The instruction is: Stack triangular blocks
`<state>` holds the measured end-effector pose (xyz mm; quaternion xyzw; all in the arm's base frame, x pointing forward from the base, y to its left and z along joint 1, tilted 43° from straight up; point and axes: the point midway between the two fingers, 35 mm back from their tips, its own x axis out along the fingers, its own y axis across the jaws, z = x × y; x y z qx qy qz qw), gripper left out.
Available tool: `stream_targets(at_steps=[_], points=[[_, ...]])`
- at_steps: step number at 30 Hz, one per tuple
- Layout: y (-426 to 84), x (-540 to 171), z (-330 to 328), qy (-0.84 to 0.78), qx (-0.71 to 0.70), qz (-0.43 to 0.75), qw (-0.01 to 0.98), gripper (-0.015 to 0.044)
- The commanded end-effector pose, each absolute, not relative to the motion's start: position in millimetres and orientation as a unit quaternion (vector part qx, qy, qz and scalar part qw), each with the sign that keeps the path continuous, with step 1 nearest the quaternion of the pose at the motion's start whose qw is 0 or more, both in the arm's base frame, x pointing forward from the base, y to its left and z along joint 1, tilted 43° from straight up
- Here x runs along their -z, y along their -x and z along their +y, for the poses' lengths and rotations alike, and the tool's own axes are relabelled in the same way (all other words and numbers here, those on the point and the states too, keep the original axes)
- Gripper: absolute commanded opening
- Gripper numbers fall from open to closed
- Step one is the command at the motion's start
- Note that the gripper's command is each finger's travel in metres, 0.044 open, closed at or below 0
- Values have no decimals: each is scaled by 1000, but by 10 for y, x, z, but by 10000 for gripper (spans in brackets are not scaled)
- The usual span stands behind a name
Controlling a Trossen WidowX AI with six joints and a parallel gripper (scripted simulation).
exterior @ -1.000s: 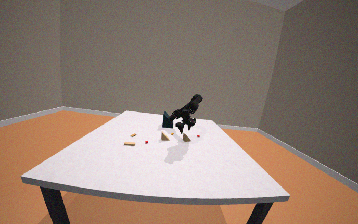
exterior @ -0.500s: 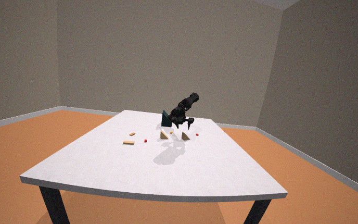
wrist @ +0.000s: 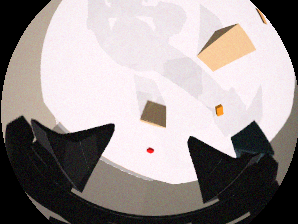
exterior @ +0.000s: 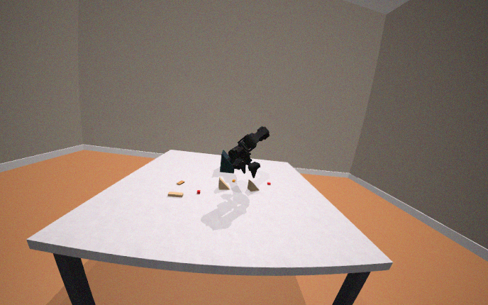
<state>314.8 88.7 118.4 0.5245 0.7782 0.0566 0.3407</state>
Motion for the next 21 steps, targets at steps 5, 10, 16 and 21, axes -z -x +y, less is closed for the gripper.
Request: stream_targets(at_steps=[5, 10, 16, 21], points=[[-3141, -1138, 957, -528, -49, 781, 329, 440], [-3131, -1100, 1030, -528, -47, 783, 325, 440], [-3115, -1055, 1118, -529, -44, 785, 319, 440], [-3098, -1018, 1190, -529, -41, 787, 314, 440]])
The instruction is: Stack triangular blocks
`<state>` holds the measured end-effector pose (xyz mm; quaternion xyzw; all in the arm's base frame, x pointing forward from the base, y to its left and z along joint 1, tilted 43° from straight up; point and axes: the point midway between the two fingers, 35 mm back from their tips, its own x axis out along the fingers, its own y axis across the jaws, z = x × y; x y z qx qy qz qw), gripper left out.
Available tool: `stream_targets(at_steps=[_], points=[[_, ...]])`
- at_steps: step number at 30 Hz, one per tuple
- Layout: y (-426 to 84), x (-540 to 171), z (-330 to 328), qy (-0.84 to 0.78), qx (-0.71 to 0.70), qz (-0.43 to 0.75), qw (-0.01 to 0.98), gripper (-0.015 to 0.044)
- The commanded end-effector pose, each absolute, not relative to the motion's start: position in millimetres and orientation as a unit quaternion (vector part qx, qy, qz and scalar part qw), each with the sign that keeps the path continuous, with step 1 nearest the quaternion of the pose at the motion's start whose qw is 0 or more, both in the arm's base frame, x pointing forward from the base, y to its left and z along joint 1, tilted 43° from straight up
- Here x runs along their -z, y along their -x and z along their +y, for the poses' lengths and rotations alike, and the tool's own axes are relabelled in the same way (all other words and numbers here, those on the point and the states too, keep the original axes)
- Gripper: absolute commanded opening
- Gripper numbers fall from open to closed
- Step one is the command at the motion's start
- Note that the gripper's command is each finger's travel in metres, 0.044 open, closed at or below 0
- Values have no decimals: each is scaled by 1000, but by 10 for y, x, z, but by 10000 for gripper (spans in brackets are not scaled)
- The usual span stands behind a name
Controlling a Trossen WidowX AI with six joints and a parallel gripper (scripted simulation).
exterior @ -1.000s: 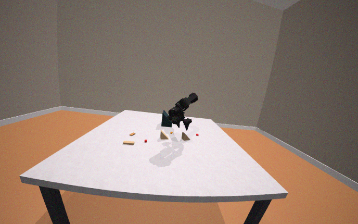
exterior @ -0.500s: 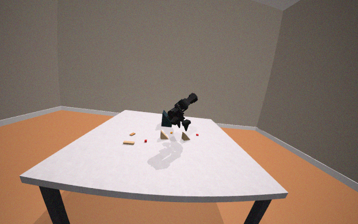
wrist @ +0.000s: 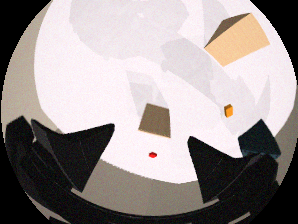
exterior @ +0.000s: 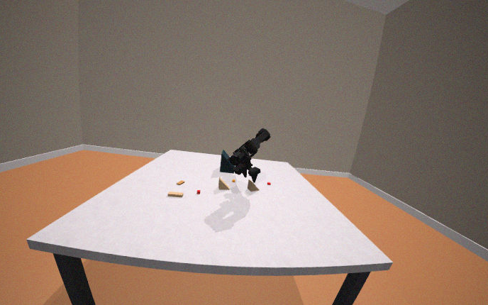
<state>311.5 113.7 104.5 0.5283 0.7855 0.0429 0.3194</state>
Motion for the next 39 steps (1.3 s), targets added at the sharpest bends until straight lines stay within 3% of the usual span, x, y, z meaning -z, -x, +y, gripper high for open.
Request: stream_targets(at_steps=[1, 39], points=[[-3095, -1011, 1205, -529, -41, 788, 313, 440], [-2888, -762, 1737, -526, -25, 805, 272, 440]])
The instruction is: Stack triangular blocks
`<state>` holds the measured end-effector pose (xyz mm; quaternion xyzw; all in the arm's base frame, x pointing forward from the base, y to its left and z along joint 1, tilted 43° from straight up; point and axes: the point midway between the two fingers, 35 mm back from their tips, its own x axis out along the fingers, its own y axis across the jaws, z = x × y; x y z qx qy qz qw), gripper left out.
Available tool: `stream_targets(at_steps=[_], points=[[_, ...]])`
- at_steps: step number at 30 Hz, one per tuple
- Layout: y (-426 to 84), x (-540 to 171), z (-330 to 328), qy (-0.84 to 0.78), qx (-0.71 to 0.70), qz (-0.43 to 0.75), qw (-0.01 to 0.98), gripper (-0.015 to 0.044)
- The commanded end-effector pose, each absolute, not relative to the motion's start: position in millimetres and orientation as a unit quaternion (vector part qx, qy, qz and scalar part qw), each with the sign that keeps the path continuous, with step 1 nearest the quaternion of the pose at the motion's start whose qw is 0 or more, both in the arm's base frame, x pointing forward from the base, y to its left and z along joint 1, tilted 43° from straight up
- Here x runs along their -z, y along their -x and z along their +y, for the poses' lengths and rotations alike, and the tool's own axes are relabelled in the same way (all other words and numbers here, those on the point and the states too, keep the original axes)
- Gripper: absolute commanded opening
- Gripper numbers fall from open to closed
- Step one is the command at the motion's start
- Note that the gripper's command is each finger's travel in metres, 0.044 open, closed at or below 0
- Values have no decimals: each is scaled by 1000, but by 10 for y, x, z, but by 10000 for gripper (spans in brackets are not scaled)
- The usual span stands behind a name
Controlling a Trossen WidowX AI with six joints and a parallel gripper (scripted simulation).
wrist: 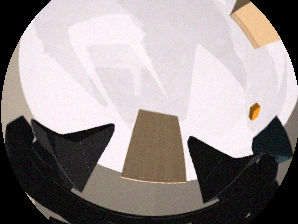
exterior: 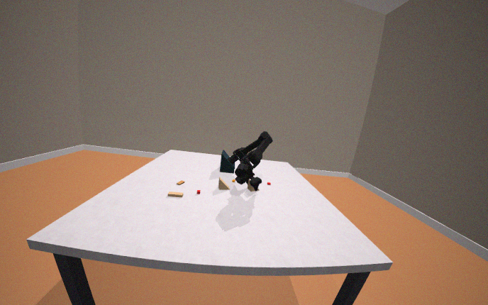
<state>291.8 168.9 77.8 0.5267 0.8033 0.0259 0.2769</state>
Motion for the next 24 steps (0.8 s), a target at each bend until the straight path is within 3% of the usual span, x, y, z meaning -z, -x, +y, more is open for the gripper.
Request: stream_targets(at_steps=[1, 3, 12, 20, 24], points=[[-2882, -757, 1748, -526, -25, 806, 271, 440], [-2877, -753, 1757, -526, -24, 806, 270, 440], [-2877, -753, 1757, -526, -24, 806, 270, 204], [-2877, -753, 1757, -526, -24, 806, 270, 150], [-2877, -757, 1752, -526, -24, 806, 270, 45]])
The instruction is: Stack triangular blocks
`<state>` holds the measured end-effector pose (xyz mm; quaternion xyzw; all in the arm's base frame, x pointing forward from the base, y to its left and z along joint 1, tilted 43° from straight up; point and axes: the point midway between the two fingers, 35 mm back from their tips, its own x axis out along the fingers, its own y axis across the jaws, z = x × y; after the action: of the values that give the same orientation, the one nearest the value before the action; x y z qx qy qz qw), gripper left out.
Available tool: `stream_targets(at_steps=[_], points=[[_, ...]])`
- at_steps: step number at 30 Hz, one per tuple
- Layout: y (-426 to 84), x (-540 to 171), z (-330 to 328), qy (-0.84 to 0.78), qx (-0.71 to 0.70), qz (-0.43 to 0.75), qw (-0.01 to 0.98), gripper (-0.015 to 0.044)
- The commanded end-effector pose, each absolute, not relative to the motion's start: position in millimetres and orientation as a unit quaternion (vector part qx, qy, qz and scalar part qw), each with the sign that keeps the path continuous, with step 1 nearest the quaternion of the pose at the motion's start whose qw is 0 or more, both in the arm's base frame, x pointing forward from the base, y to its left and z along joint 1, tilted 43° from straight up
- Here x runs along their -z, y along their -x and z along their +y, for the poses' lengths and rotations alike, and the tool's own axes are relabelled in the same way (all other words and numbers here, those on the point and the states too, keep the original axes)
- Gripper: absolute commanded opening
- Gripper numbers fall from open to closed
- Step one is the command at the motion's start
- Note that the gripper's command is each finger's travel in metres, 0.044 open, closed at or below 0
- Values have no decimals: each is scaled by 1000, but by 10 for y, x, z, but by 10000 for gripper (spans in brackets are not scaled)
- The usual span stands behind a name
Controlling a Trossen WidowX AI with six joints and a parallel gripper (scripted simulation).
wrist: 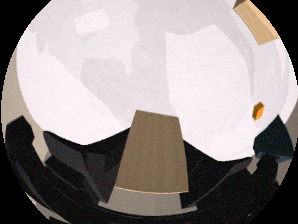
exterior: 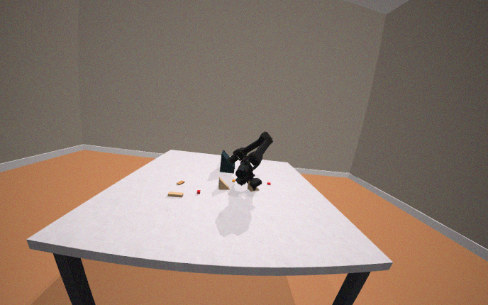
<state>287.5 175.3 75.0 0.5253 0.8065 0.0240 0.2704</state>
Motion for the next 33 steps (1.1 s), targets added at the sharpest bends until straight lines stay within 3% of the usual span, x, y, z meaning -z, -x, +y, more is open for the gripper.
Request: stream_targets(at_steps=[1, 7, 33], points=[[-2877, -768, 1738, -525, -24, 806, 270, 19], [-2867, -795, 1733, -525, -10, 800, 290, 0], [-2671, -1238, 1809, -499, 172, 652, 545, 0]])
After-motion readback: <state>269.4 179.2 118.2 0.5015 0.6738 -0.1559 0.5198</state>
